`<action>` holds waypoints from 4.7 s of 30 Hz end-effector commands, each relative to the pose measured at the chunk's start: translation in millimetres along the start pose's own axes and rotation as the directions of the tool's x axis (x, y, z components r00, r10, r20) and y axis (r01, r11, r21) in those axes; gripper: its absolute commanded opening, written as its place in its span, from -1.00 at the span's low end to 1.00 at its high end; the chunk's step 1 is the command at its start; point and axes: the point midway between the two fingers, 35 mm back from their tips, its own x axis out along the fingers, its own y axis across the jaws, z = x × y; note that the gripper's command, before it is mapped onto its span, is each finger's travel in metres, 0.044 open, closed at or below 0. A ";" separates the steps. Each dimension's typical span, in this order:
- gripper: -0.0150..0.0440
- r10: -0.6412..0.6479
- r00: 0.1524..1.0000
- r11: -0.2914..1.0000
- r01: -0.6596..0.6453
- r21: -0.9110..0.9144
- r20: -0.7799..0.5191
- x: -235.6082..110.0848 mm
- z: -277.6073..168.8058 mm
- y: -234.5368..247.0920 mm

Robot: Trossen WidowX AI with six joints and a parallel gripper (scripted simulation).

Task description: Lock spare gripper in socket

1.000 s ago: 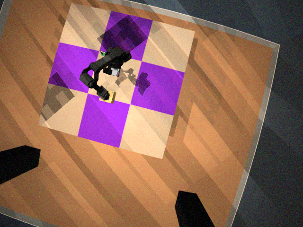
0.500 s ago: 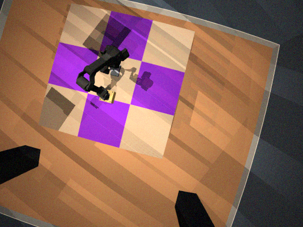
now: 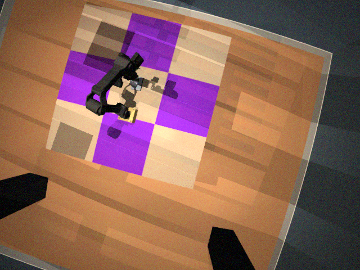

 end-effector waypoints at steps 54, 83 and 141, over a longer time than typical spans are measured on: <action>0.12 -0.121 0.386 -0.991 -0.094 -0.091 0.914 130.8 34.0 133.7; 0.12 -0.121 0.386 -0.991 -0.094 -0.091 0.915 186.1 105.5 122.0; -0.49 -0.121 0.386 -0.991 -0.094 -0.091 0.915 186.3 103.9 122.2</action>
